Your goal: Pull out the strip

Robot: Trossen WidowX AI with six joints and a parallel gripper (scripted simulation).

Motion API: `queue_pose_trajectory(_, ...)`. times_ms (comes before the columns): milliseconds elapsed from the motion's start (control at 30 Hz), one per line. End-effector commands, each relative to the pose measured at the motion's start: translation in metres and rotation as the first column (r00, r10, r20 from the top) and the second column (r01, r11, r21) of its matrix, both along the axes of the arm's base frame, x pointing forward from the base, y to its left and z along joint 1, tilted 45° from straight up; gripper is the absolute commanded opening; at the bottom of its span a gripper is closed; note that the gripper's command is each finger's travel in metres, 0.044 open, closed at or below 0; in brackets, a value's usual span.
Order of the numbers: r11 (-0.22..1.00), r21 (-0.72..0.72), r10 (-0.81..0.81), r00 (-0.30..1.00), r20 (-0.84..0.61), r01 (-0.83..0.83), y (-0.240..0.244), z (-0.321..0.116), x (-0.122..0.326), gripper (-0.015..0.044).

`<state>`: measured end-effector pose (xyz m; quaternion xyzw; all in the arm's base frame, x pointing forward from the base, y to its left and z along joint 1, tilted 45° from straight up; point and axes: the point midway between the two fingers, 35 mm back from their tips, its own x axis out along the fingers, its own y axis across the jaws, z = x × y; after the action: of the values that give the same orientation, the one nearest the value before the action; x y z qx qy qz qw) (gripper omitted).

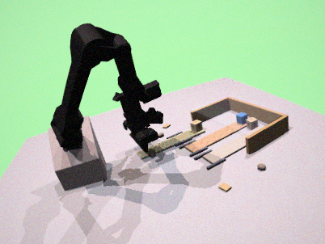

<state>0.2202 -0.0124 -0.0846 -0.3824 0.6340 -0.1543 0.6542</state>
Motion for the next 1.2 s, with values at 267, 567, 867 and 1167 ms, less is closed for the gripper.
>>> queue_pose_trajectory(267, 1.0, -0.007, -0.01, 1.0, -0.026, 0.01, -0.01, 0.0, -0.025, 0.0)
queue_pose_trajectory(567, 1.0, -0.007, -0.01, 1.0, -0.026, 0.01, -0.013, 0.001, -0.034, 0.0)
queue_pose_trajectory(867, 1.0, -0.007, -0.01, 1.0, -0.026, 0.01, -0.013, 0.001, -0.034, 0.0)
queue_pose_trajectory(1167, 1.0, -0.007, -0.01, 1.0, -0.026, 0.01, -0.013, 0.001, -0.034, 0.0)
